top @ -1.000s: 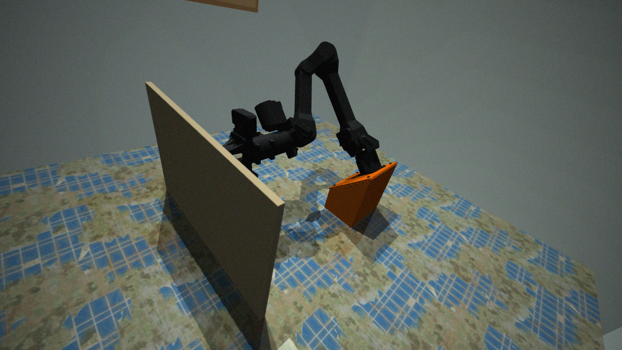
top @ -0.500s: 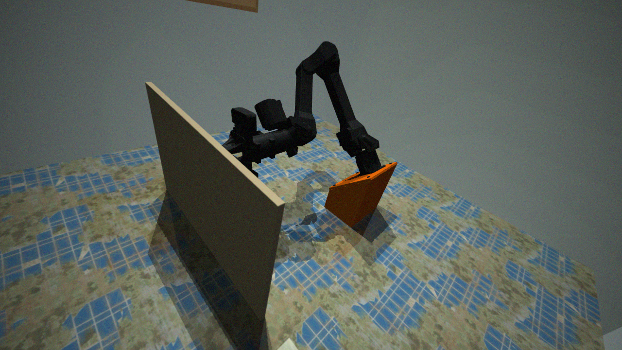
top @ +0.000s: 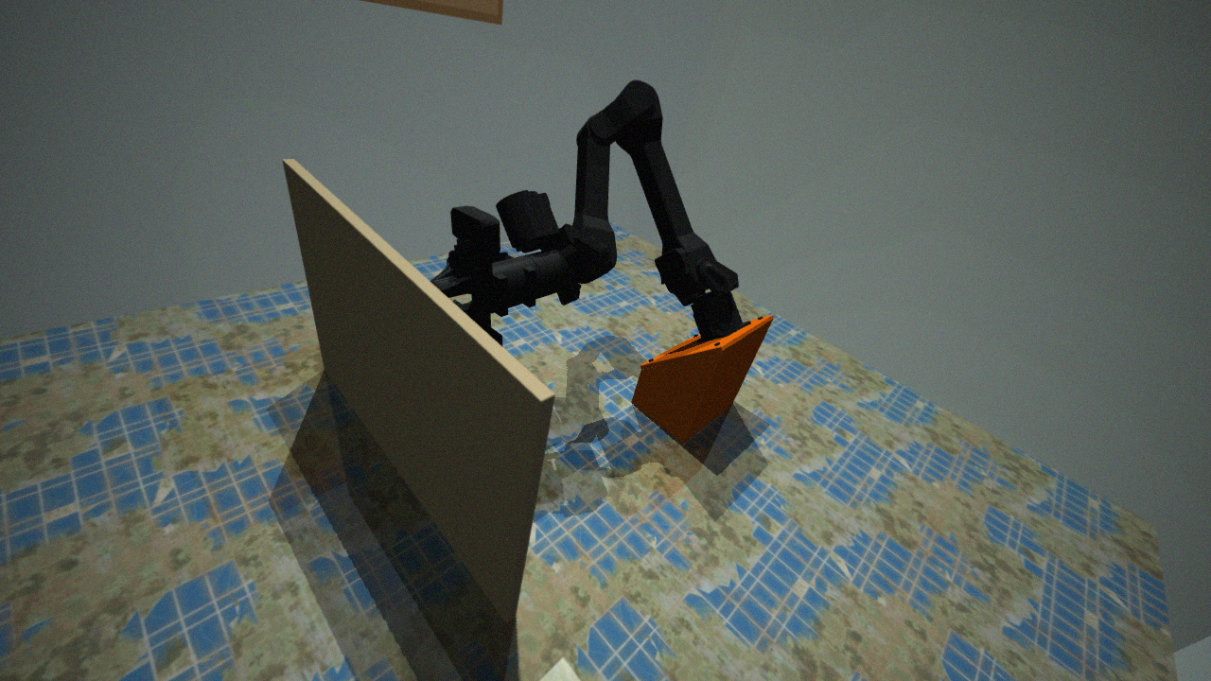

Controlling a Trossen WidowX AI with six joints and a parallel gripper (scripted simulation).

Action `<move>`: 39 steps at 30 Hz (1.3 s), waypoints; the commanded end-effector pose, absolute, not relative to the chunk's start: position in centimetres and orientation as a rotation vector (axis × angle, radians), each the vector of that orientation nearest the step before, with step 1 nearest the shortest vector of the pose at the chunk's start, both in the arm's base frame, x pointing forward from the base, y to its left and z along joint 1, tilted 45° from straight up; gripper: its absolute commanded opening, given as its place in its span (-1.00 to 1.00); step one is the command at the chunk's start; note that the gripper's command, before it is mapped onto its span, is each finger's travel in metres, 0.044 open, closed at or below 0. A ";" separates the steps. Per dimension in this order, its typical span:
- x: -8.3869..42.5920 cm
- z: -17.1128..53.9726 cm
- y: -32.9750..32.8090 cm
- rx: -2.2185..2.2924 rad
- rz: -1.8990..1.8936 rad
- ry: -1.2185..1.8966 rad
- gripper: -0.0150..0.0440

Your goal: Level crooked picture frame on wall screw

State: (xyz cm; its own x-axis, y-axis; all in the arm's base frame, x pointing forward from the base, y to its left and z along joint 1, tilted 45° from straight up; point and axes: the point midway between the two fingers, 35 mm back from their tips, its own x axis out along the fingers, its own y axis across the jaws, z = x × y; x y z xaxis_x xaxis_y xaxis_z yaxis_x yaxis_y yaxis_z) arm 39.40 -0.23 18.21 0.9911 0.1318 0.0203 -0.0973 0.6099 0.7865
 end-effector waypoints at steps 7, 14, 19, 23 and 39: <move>39.4 18.4 0.0 0.900 0.146 0.037 -0.49; 39.4 18.4 0.1 0.900 0.146 0.037 -0.49; 39.4 18.3 0.1 0.900 0.146 0.037 -0.49; 39.4 18.2 0.1 0.900 0.146 0.037 -0.49; 39.4 18.0 0.5 0.900 0.146 0.037 -0.49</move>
State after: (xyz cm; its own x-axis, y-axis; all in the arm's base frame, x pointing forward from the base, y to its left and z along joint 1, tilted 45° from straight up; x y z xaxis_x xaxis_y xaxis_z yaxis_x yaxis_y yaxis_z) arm 39.41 0.10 17.91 0.9909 0.1325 0.0236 -0.1002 0.6099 0.7861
